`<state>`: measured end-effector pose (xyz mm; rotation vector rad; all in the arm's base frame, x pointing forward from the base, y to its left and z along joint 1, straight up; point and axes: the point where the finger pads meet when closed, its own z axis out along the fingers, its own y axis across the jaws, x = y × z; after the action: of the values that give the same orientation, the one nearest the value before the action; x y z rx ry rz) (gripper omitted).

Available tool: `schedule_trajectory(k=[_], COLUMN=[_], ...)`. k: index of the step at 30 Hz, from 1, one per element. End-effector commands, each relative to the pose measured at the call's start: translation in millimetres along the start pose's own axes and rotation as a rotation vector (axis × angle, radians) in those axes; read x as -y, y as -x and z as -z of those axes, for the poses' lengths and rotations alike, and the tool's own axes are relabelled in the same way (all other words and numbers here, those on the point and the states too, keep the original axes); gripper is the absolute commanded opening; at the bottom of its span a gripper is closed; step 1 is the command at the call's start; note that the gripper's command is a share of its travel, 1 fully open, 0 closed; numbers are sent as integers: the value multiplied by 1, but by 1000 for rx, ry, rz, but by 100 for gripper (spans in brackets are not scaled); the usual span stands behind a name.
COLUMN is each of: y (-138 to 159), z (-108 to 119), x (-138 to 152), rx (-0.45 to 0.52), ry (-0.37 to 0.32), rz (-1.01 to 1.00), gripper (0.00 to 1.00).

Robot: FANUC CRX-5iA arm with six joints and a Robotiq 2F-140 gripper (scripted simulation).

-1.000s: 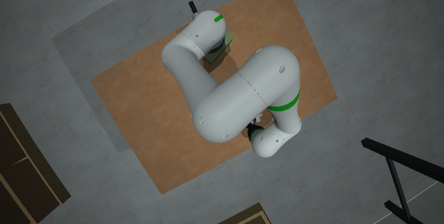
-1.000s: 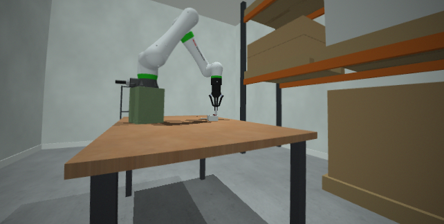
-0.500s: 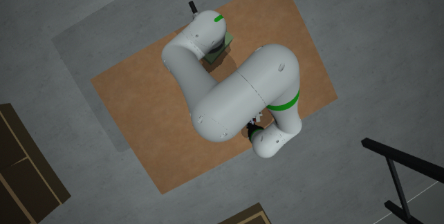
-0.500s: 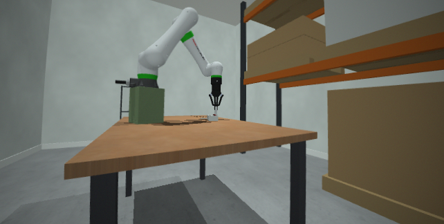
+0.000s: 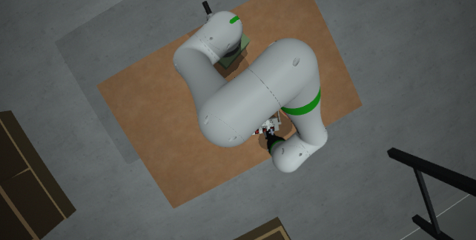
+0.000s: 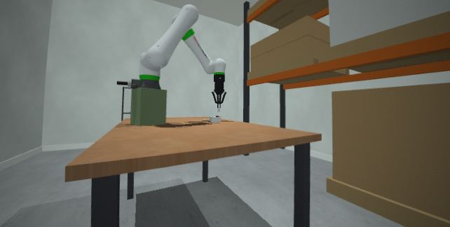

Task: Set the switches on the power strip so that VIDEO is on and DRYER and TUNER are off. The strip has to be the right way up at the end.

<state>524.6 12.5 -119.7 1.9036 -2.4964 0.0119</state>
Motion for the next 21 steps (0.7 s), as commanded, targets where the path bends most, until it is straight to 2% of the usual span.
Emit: schedule_trajectory(k=[1, 21], y=[0, 3], z=[3, 4], x=[0, -1], rx=[0, 0], ry=[0, 0], rz=[0, 0], gripper=[0, 0])
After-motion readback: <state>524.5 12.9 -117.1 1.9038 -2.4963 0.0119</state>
